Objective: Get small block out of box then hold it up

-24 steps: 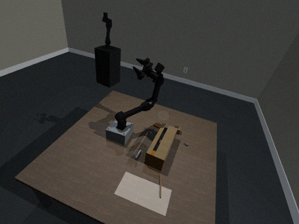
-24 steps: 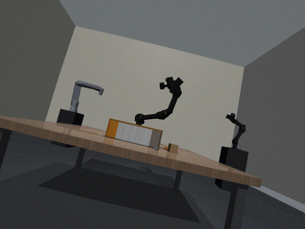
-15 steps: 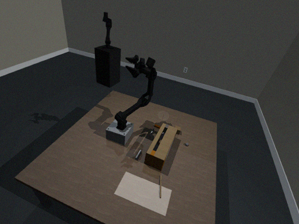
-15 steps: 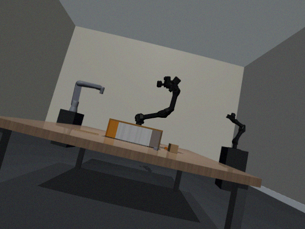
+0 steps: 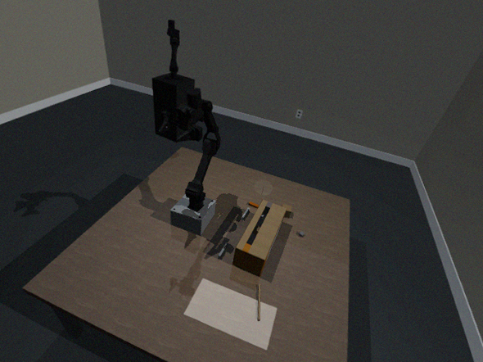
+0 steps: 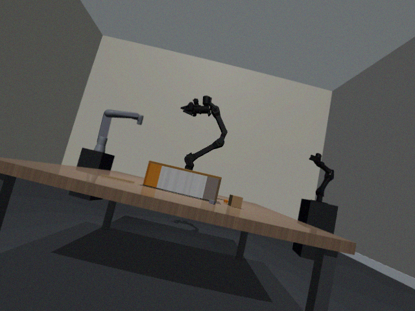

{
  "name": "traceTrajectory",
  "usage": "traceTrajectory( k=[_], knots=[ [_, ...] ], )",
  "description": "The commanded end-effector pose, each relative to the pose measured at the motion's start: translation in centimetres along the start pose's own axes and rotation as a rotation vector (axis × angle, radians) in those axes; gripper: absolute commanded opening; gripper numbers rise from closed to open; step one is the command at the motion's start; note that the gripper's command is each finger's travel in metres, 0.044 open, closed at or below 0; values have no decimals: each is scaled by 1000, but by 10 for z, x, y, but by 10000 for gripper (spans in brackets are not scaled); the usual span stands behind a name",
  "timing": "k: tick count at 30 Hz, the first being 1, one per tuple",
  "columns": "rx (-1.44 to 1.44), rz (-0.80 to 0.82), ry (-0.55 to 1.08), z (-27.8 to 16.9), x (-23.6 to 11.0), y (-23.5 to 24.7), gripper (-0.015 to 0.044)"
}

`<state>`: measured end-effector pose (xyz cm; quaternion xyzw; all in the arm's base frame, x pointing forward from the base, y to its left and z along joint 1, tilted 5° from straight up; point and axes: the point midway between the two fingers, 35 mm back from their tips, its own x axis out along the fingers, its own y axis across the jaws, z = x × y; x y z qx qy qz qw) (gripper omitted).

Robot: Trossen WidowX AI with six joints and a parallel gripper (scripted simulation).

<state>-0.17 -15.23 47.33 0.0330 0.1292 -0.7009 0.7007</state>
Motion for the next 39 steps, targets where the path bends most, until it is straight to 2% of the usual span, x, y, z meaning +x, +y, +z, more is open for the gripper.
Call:
traceTrajectory(
  k=[1, 7, 14, 19, 24, 29, 35, 39],
  knots=[
    [63, 164, 124, -15, 43, 38, 400],
    [132, 383, 349, -50, 88, 113, 400],
    [172, 509, 575, -91, 99, 181, 400],
    [200, 577, 821, -137, 96, 243, 400],
    [195, 576, 1109, -198, 73, 302, 400],
    [149, 485, 1380, -265, 33, 343, 400],
    [45, 260, 1643, -347, -26, 364, 400],
    [-7, 138, 1717, -379, -51, 362, 400]
  ],
)
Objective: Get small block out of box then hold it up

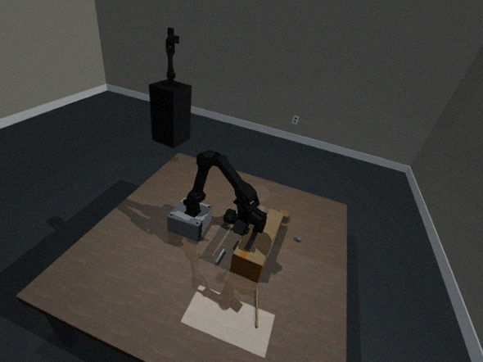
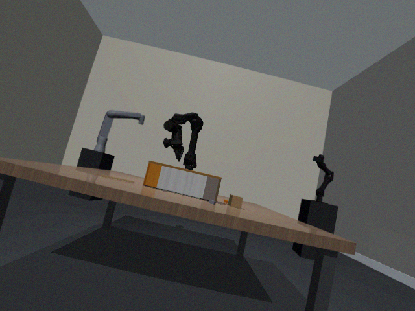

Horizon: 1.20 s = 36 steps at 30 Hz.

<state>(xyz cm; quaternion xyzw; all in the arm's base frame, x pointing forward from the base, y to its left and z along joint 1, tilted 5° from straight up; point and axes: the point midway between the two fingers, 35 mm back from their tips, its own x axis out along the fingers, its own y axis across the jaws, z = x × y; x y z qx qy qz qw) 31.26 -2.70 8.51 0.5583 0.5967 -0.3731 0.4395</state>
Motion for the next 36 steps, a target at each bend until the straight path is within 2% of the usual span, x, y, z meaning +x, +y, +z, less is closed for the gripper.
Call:
traceTrajectory(
  k=[1, 36],
  knots=[
    [47, -63, 42, -11, 19, -5, 400],
    [47, -63, 43, -1, 67, -6, 400]
  ],
)
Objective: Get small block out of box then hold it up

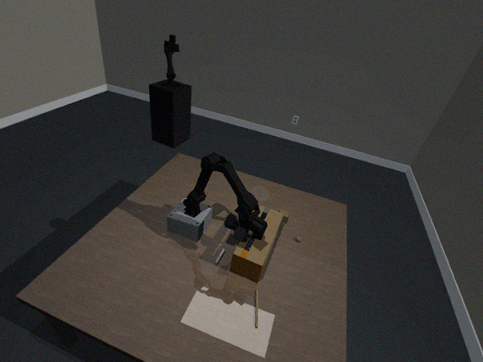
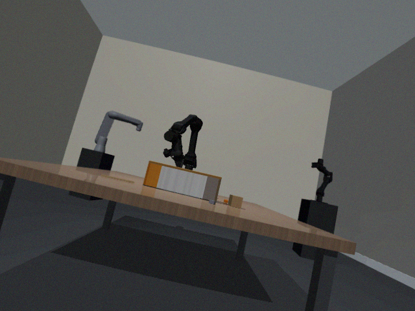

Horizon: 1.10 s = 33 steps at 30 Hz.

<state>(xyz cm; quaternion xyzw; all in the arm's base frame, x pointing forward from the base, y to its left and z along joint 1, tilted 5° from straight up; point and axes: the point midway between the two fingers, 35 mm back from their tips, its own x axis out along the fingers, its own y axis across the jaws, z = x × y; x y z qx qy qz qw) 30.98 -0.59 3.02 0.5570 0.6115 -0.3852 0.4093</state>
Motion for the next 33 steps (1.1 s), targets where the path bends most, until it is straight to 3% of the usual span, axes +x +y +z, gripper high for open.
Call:
traceTrajectory(
  k=[1, 21, 33],
  knots=[
    [11, -12, 9, 1, 9, -3, 400],
    [0, -1, 1, 6, 28, -2, 400],
    [1, -2, 4, -22, 39, -2, 400]
  ],
)
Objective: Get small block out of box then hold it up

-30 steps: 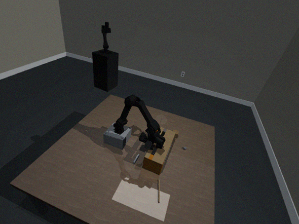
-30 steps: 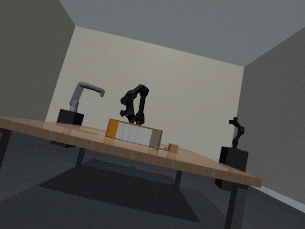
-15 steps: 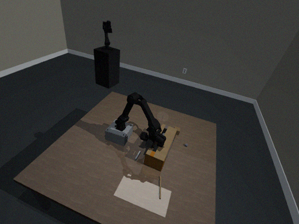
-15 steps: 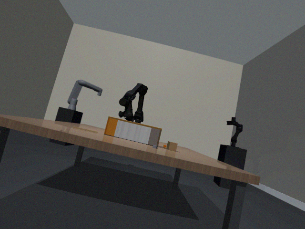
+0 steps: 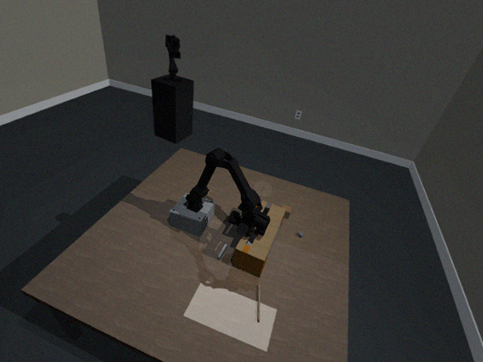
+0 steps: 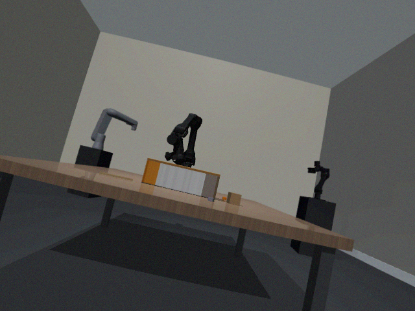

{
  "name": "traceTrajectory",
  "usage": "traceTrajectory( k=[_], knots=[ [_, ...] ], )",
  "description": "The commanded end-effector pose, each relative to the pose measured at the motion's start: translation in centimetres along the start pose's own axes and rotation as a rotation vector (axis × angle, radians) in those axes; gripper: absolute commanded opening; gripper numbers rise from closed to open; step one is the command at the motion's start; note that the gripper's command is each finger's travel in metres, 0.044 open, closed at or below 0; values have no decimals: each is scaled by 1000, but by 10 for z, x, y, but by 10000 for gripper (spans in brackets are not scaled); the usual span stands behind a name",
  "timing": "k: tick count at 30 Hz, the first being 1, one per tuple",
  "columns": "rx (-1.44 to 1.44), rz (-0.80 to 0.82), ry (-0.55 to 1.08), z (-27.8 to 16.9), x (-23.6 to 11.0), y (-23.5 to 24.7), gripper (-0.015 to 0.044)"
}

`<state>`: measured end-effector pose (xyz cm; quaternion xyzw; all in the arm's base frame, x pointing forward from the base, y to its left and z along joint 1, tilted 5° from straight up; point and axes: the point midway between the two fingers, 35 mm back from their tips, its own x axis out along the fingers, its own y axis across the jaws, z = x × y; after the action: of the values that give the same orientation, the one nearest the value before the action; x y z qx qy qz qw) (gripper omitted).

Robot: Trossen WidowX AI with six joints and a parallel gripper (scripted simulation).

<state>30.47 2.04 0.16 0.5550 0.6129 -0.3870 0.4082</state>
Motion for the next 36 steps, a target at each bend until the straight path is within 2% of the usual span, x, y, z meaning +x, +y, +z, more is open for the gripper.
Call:
traceTrajectory(
  k=[1, 20, 36],
  knots=[
    [0, 4, 6, -11, 3, 0, 400],
    [0, 4, 11, -60, 20, 1, 400],
    [0, 4, 10, -48, 16, -2, 400]
  ],
)
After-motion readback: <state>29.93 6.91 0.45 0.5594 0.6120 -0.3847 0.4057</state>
